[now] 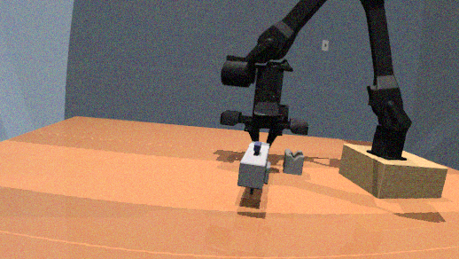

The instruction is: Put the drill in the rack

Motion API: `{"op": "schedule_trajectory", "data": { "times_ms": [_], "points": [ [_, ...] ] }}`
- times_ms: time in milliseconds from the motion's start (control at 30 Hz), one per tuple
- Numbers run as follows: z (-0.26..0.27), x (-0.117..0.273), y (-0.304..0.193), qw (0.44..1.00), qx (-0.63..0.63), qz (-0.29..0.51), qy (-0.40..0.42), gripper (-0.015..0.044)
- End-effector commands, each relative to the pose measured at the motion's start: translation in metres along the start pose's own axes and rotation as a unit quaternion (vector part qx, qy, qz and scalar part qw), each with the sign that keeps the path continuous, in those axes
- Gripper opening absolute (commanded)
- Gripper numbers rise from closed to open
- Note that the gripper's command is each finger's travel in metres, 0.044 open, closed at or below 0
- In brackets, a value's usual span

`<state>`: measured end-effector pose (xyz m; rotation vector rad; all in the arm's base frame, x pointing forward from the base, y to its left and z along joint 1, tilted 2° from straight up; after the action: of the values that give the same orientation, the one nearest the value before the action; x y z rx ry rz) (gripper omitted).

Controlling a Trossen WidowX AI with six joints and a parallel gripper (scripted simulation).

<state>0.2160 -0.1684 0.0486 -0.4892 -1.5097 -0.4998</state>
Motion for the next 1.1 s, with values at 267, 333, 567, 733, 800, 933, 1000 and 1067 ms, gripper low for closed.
{"op": "schedule_trajectory", "data": {
  "times_ms": [267,333,567,733,800,933,1000,1067],
  "points": [
    [-0.004,0.001,-0.017,1.0,0.002,0.0,-0.001,0.0],
    [-0.004,0.001,-0.02,1.0,0.002,0.0,-0.001,0.0],
    [-0.006,0.001,-0.031,1.0,0.002,0.001,-0.001,0.0],
    [-0.008,0.001,-0.04,1.0,0.002,0.001,-0.001,0.0],
    [-0.008,0.001,-0.042,1.0,0.002,0.001,-0.001,0.0],
    [-0.009,0.001,-0.048,1.0,0.002,0.001,-0.001,0.0],
    [-0.009,0.001,-0.051,1.0,0.002,0.001,-0.001,0.0],
    [-0.008,0.003,-0.049,1.0,0.002,0.001,-0.001,0.0]
  ]
}}
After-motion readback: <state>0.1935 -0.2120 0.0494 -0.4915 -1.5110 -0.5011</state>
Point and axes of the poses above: the point midway between the two fingers, 35 mm back from their tips, its own x axis back along the fingers, its own z axis across the jaws, y = z × x, the point moved 7 cm from there along x, back along the fingers, and after that the axes turned 8 degrees about -x, right-handed, at the moved point
